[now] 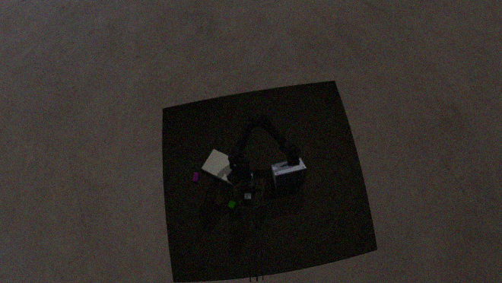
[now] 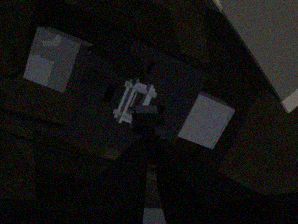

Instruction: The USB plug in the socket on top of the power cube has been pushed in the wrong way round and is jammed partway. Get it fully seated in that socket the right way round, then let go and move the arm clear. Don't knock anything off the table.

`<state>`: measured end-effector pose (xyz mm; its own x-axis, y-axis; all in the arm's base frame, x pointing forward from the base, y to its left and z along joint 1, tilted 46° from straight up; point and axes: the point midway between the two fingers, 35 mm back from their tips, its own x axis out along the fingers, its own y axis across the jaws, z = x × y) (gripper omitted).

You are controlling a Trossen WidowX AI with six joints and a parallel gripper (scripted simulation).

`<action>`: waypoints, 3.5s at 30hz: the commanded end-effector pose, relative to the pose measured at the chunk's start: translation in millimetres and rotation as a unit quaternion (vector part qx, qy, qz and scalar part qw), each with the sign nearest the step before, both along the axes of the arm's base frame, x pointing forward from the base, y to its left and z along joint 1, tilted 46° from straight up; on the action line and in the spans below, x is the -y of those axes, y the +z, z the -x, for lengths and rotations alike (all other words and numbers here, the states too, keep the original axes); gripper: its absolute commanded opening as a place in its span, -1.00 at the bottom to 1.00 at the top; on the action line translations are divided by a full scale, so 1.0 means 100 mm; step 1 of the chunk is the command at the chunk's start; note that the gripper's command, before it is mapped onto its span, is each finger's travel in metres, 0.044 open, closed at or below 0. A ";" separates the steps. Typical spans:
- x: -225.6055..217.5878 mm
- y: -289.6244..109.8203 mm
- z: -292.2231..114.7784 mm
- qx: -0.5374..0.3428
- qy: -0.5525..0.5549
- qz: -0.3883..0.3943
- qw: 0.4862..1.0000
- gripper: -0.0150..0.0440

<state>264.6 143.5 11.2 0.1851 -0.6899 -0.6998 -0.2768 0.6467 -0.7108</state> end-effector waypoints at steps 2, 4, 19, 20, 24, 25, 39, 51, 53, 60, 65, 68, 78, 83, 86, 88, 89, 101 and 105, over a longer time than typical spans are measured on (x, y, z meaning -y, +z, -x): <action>0.00 0.00 0.00 0.042 -0.044 -0.011 0.998 -0.49; 0.00 0.00 0.00 0.060 -0.062 -0.016 0.996 -0.49; 0.00 0.00 0.00 0.193 -0.197 -0.051 0.960 -0.49; 0.00 0.00 0.00 0.202 -0.206 -0.053 0.956 -0.49; 0.00 0.00 0.00 0.236 -0.240 -0.063 0.939 -0.49; 0.00 0.00 0.00 0.245 -0.249 -0.065 0.935 -0.49; 0.00 0.00 0.00 0.358 -0.364 -0.095 0.855 -0.49; 0.00 0.00 0.01 0.446 -0.453 -0.119 0.763 -0.49; 0.00 0.00 0.01 0.460 -0.467 -0.122 0.746 -0.49; 0.00 0.00 0.01 0.505 -0.512 -0.134 0.682 -0.49; 0.00 0.00 0.01 0.535 -0.542 -0.142 0.632 -0.49; 0.00 0.00 0.01 0.551 -0.559 -0.147 0.601 -0.49; 0.00 0.00 0.01 0.570 -0.578 -0.152 0.564 -0.49; 0.00 0.00 0.01 0.570 -0.578 -0.152 0.564 -0.49; 0.00 0.00 0.00 0.569 -0.577 -0.152 0.565 -0.49; 0.00 0.00 0.00 0.569 -0.578 -0.153 0.565 -0.49; 0.00 0.00 0.00 0.568 -0.578 -0.154 0.565 -0.49; 0.01 -0.02 0.00 0.564 -0.581 -0.158 0.565 -0.49; 0.01 -0.02 -0.01 0.563 -0.582 -0.159 0.565 -0.49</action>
<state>265.8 142.5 9.5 0.1887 -0.6803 -0.7082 0.9786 0.0697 0.1937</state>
